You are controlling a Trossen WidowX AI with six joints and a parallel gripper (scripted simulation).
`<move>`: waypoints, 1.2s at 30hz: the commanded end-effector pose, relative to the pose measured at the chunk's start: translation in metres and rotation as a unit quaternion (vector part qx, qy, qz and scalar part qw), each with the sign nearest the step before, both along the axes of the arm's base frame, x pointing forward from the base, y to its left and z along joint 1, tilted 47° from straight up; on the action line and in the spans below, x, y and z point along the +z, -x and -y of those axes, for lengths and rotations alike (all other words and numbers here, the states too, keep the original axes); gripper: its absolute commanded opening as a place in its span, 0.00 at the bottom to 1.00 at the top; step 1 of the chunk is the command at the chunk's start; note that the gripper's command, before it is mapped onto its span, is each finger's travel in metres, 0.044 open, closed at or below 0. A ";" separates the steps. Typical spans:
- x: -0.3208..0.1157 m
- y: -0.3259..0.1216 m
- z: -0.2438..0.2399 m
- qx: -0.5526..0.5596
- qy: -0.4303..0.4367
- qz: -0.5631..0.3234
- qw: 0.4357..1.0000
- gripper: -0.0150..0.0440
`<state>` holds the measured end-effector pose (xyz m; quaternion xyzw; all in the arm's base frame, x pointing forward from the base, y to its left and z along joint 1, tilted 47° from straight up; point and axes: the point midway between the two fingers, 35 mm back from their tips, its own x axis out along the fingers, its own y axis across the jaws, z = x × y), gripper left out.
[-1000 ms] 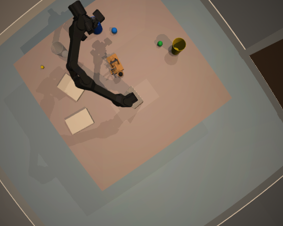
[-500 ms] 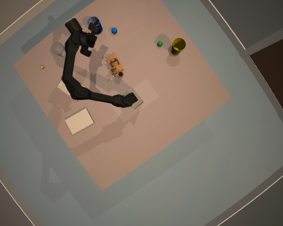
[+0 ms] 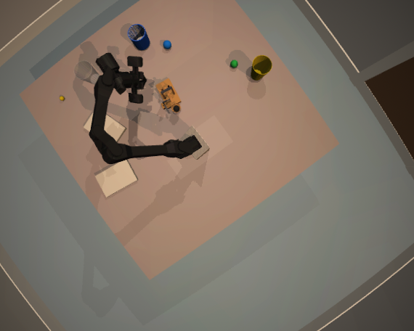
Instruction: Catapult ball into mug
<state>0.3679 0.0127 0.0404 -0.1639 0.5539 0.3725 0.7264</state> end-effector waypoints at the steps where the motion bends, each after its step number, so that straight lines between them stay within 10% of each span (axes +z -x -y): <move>1: 0.000 0.020 -0.006 0.051 0.027 -0.002 0.998 0.25; 22: -0.005 0.139 -0.020 0.366 0.151 -0.031 0.918 0.25; 36: -0.014 0.142 -0.029 0.376 0.154 -0.032 0.913 0.25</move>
